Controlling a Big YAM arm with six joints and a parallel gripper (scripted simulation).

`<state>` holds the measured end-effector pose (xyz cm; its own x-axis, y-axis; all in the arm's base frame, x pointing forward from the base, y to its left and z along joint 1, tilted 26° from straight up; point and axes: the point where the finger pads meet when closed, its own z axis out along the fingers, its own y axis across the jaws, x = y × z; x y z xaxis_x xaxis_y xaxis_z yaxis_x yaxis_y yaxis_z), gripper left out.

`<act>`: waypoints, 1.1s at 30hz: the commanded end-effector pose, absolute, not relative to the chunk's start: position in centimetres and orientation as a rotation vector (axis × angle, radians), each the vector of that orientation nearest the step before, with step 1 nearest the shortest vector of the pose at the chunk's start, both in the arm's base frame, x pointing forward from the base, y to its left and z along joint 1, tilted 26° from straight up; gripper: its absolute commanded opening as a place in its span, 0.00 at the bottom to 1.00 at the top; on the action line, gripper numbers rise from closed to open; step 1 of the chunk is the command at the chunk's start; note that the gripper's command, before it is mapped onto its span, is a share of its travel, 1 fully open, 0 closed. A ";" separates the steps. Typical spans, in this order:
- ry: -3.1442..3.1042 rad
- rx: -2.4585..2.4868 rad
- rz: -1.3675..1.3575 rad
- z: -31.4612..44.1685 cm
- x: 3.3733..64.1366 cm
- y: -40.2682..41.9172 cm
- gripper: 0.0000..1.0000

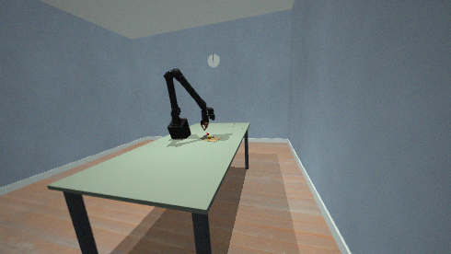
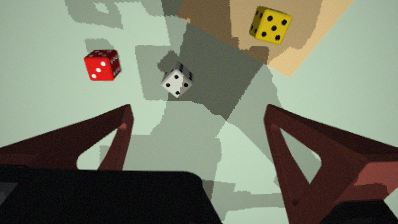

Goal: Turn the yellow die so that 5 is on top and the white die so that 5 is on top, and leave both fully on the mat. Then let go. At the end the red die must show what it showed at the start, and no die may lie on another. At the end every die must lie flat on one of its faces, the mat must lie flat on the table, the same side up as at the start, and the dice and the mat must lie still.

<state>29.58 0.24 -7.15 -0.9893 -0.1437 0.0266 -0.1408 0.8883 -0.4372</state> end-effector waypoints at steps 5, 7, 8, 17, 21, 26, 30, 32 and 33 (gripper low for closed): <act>3.014 -0.730 -0.692 -7.6 29.5 1.4 1.00; 3.004 -0.831 -0.693 -7.7 29.3 1.5 1.00; 3.000 -0.883 -0.694 -7.8 29.1 1.5 1.00; 2.917 -1.289 -0.689 -8.3 28.2 2.0 1.00; 2.873 -1.416 -0.684 -8.3 28.2 2.0 1.00; 2.862 -1.463 -0.680 -8.4 28.3 1.8 1.00; 2.862 -1.463 -0.682 -8.3 28.3 1.8 0.38; 2.862 -1.463 -0.682 -8.3 28.3 1.8 0.38; 2.862 -1.463 -0.682 -8.3 28.3 1.8 0.38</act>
<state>27.76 1.57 -8.17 -0.6097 -0.7259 0.3183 -0.7913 0.5342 -0.2974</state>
